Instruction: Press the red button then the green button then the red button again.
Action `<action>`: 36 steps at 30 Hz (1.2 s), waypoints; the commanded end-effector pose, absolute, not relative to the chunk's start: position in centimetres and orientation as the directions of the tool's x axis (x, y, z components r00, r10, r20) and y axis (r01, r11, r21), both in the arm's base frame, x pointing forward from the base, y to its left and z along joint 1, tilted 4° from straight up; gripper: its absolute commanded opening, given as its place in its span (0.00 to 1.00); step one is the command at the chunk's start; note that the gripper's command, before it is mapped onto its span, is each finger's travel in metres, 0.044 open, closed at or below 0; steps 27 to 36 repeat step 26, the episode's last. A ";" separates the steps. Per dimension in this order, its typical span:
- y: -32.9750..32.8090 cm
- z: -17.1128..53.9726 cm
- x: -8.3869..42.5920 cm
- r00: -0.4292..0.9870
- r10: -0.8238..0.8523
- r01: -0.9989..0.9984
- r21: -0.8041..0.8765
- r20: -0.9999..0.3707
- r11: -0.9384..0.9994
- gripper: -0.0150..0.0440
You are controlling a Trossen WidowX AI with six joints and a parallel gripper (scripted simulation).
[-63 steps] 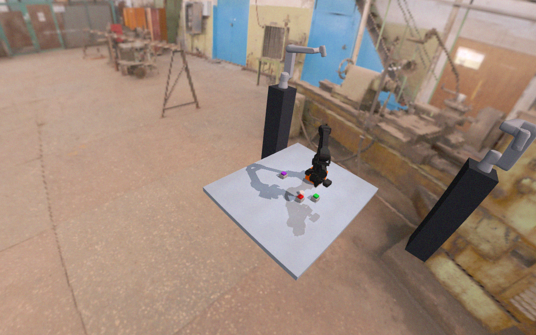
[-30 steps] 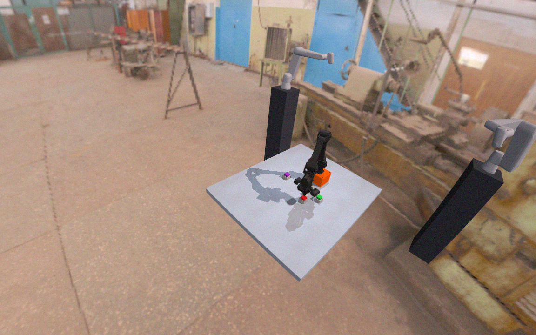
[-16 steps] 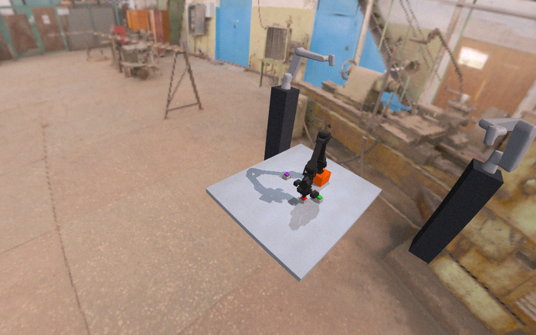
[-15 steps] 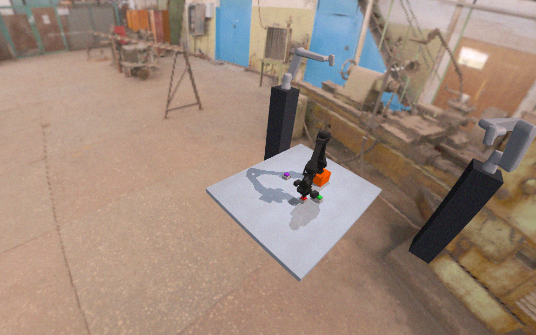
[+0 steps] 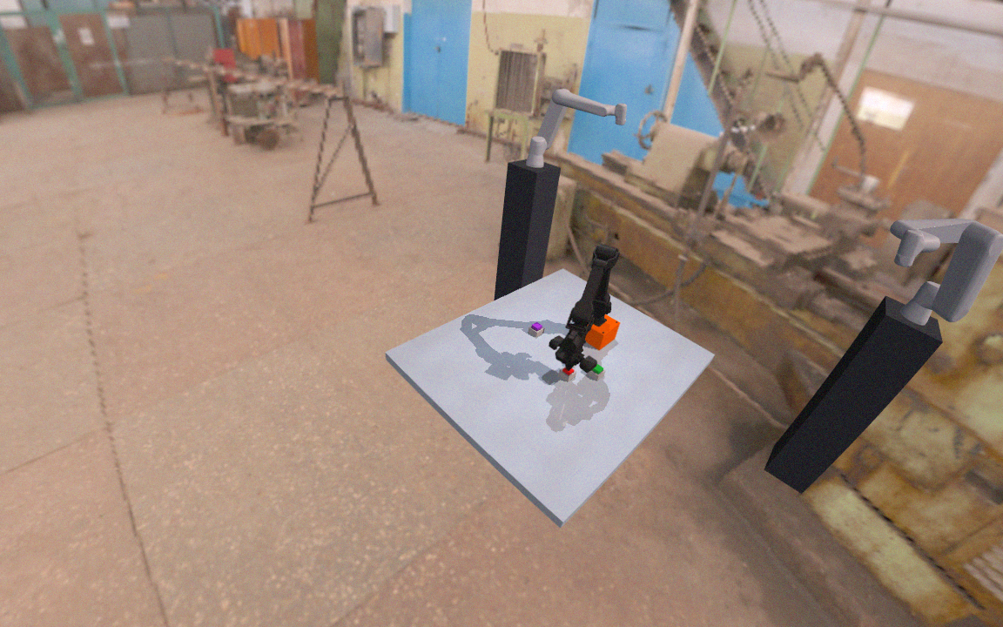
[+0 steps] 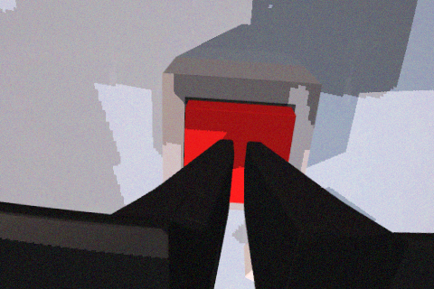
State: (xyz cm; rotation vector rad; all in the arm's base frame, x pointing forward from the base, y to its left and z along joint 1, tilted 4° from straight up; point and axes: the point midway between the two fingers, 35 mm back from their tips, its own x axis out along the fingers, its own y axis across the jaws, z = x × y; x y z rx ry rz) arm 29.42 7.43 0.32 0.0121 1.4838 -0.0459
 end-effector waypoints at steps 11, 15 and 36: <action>8.5 3.9 28.9 0.079 -0.018 0.033 -0.016 -0.997 0.999 0.38; 13.8 6.3 27.5 0.077 -0.014 0.033 -0.011 -0.997 0.999 0.56; 19.6 9.2 24.4 0.076 -0.010 0.033 -0.007 -0.997 0.999 0.93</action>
